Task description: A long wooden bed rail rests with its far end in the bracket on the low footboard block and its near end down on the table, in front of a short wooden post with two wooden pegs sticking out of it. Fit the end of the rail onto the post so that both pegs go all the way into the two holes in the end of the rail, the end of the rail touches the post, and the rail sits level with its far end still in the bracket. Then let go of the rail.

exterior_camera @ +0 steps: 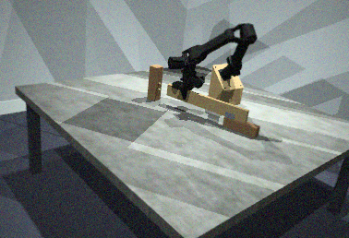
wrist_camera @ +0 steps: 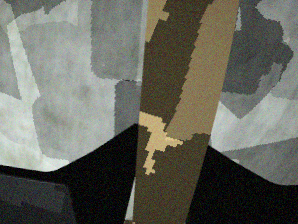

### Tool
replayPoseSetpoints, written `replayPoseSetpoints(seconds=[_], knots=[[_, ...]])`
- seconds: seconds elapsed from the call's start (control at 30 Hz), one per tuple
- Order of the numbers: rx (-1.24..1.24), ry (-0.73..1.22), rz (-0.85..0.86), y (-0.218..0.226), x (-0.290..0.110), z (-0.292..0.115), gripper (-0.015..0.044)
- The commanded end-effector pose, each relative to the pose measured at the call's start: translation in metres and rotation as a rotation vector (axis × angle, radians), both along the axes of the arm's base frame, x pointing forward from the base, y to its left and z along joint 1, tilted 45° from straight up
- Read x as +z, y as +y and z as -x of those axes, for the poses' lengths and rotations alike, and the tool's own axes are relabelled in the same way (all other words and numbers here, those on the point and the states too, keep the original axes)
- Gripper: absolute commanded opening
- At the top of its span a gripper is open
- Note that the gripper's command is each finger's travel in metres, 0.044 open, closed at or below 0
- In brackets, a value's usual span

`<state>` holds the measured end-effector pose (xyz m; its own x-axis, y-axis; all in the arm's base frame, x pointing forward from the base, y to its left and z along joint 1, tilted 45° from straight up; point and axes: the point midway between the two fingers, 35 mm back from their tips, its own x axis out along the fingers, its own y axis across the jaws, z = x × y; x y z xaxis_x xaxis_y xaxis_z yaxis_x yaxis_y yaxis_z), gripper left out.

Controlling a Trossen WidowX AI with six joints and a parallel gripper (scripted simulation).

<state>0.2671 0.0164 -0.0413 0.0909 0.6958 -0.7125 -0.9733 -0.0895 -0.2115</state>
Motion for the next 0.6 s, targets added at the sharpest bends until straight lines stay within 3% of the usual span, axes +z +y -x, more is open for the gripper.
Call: replayPoseSetpoints(seconds=[0.0,0.57], knots=[[-0.005,-0.008,0.002,-0.0032,-0.0007,-0.0033,0.0000],[-0.005,-0.008,0.003,-0.0077,-0.0028,-0.0046,0.0000]])
